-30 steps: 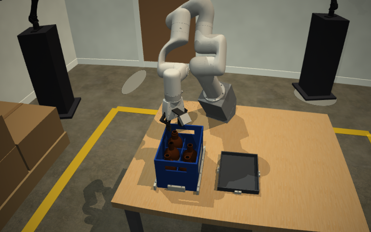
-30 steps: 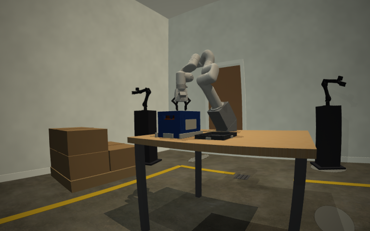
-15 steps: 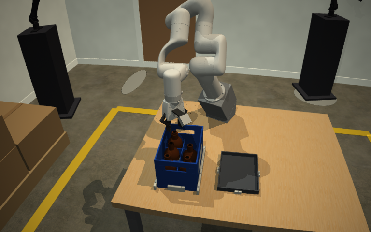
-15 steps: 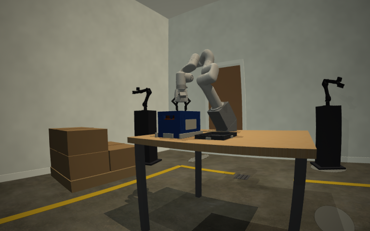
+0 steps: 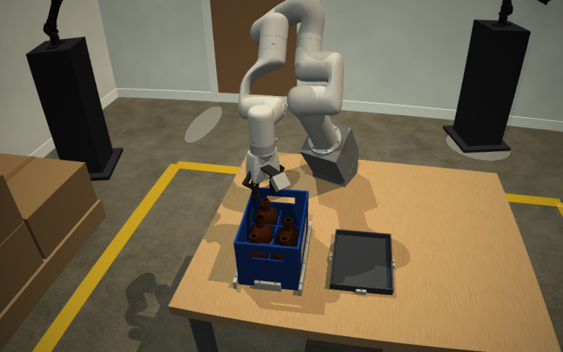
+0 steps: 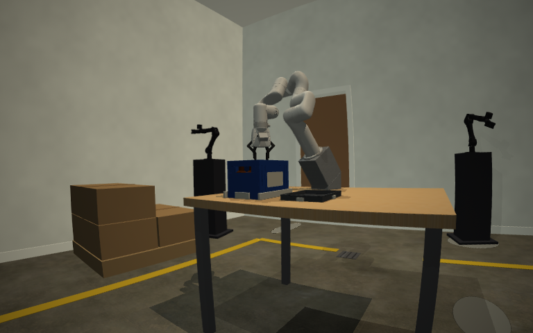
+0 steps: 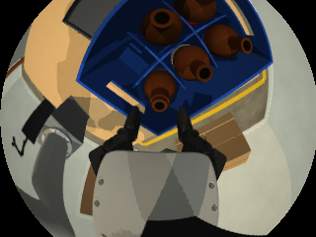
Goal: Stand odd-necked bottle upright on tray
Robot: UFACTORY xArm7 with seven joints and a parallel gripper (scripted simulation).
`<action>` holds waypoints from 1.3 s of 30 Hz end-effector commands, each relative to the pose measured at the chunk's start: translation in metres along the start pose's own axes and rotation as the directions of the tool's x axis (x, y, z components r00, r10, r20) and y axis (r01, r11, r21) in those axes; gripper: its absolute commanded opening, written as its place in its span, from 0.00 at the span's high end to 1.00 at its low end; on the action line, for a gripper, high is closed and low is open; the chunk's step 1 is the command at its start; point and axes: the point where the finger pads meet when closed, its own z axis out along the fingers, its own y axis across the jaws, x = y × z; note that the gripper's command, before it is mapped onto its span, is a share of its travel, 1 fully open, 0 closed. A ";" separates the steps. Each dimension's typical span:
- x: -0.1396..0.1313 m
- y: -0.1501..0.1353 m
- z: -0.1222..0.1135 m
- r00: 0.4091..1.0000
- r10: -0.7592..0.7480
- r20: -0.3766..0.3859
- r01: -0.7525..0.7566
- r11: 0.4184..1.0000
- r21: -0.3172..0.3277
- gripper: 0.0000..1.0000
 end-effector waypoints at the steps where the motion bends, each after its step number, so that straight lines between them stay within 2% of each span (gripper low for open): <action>1: 0.000 0.001 -0.001 1.000 0.000 0.000 0.000 1.000 -0.002 0.35; 39: 0.000 0.002 0.004 1.000 0.000 0.000 0.000 1.000 -0.002 0.35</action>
